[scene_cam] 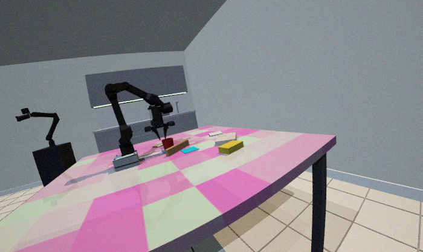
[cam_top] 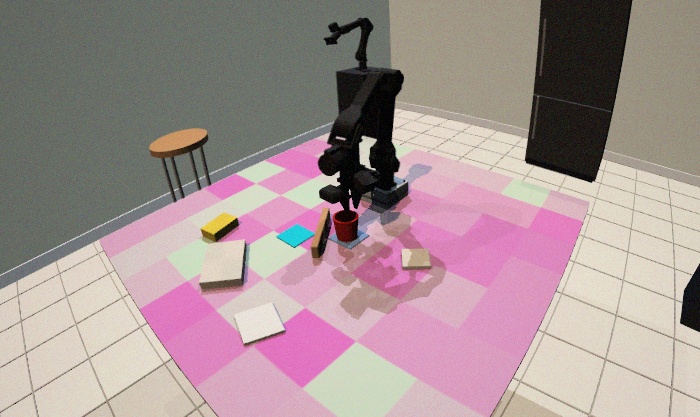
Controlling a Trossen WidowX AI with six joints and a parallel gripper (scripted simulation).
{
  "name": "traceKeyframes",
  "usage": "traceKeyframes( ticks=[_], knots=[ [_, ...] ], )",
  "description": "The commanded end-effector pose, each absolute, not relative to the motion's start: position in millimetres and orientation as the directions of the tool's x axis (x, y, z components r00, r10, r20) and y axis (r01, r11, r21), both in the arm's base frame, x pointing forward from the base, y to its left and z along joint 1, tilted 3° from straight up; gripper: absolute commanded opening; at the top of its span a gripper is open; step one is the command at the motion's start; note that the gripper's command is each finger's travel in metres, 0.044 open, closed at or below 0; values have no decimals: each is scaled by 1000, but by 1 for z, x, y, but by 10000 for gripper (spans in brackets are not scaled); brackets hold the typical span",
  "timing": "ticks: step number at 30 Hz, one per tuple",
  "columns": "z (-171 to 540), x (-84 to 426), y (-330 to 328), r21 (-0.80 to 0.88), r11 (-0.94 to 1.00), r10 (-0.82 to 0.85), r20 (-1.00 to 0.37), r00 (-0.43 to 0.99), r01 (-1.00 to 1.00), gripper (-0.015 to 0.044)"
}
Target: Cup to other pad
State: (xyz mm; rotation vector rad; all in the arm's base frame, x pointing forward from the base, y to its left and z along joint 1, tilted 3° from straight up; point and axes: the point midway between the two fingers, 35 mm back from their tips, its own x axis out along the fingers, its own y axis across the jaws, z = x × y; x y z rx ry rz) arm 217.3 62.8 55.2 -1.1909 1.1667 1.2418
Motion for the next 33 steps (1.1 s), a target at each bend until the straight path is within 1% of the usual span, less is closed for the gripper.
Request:
traceKeyframes(
  ticks=[1,24,32,33],
  knots=[
    [47,215,63,10,-21,46,-999,-11,-1000,148],
    [10,213,65,11,-21,47,-999,-11,-1000,148],
    [9,213,65,11,-21,47,-999,-11,-1000,148],
    [11,214,65,4,-25,43,-999,-5,-1000,141]
  ],
)
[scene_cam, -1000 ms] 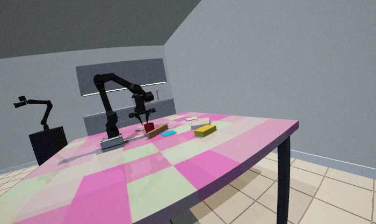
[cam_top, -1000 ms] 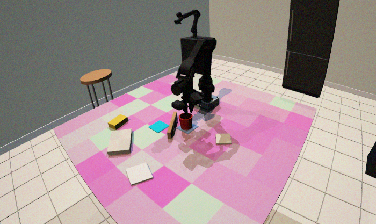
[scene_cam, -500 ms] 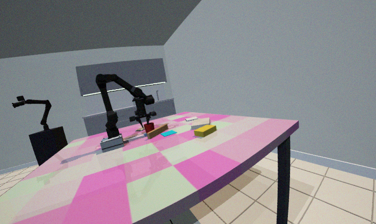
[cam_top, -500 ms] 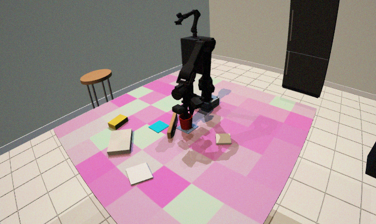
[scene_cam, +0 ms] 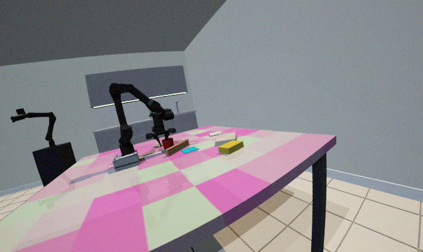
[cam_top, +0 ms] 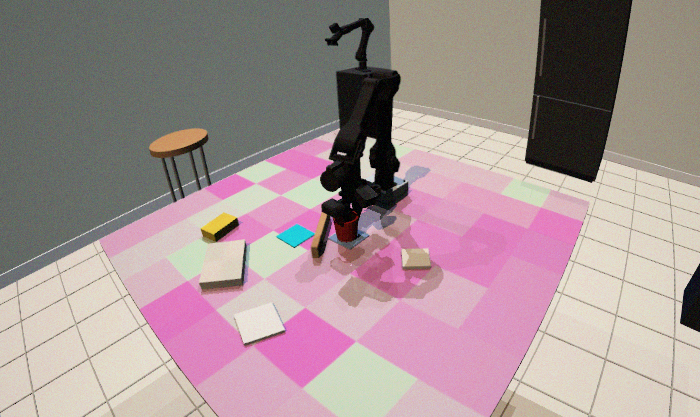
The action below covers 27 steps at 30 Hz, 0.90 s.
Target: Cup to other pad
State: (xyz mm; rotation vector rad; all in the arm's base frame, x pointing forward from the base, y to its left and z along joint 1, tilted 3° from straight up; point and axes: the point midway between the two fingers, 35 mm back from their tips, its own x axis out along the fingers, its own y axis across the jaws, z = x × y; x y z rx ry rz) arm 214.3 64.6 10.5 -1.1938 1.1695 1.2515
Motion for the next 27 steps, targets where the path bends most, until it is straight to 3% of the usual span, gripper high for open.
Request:
traceKeyframes(
  ticks=[1,21,27],
  knots=[
    [11,214,65,4,-25,43,-999,-5,-1000,134],
    [11,214,65,4,-25,43,-999,-5,-1000,1],
    [16,215,65,4,-25,43,-999,-6,-1000,0]
  ],
)
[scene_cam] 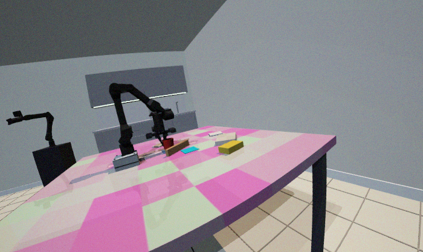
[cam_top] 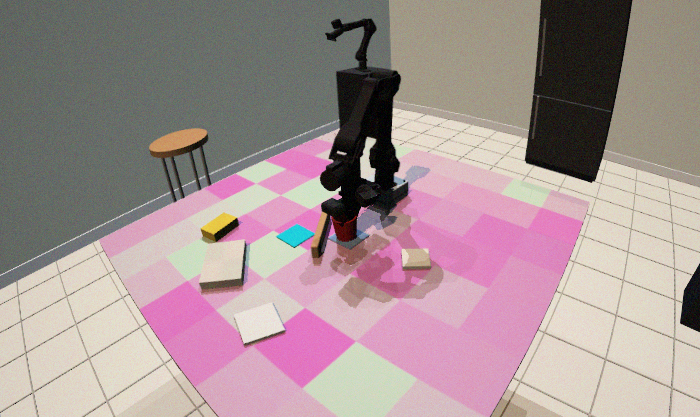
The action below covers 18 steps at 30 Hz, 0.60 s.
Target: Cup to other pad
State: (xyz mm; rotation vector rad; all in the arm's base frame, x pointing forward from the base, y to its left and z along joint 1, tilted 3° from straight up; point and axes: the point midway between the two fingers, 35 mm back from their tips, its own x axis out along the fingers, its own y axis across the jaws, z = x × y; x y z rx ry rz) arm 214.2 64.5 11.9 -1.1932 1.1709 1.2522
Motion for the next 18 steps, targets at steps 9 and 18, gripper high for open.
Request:
traceKeyframes(
  ticks=[9,18],
  knots=[
    [47,216,63,7,-23,45,-999,-8,-1000,0],
    [75,213,60,10,-21,46,-999,-11,-1000,0]
  ],
)
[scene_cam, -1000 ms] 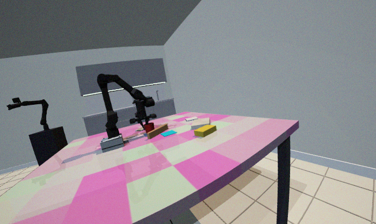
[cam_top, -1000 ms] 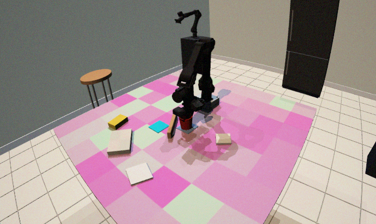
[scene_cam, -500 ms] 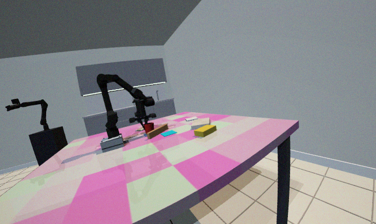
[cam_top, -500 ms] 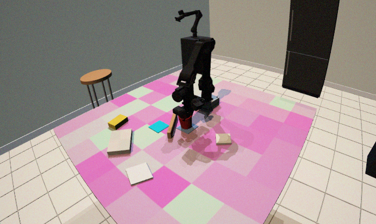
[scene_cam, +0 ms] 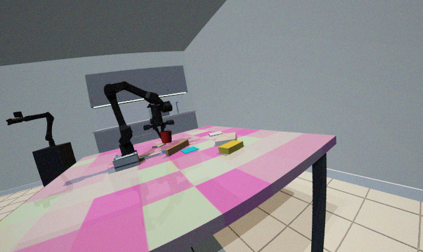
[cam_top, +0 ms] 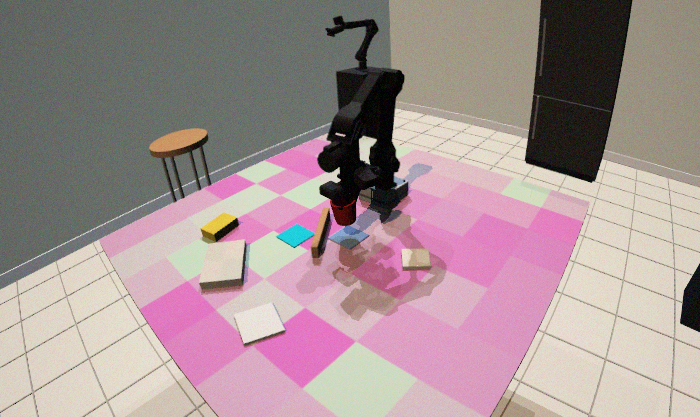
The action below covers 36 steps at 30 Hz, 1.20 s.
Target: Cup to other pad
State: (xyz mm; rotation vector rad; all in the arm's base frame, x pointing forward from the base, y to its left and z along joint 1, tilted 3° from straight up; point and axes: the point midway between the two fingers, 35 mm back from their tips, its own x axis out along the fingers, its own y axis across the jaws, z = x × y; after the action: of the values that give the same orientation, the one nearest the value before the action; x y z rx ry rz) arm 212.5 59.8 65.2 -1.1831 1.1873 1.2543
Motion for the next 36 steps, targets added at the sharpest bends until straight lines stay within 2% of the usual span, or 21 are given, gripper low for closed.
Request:
traceKeyframes(
  ticks=[1,36],
  knots=[
    [75,213,59,10,-21,46,-999,-11,-1000,0],
    [73,222,44,12,-18,41,-999,-13,-1000,0]
  ],
)
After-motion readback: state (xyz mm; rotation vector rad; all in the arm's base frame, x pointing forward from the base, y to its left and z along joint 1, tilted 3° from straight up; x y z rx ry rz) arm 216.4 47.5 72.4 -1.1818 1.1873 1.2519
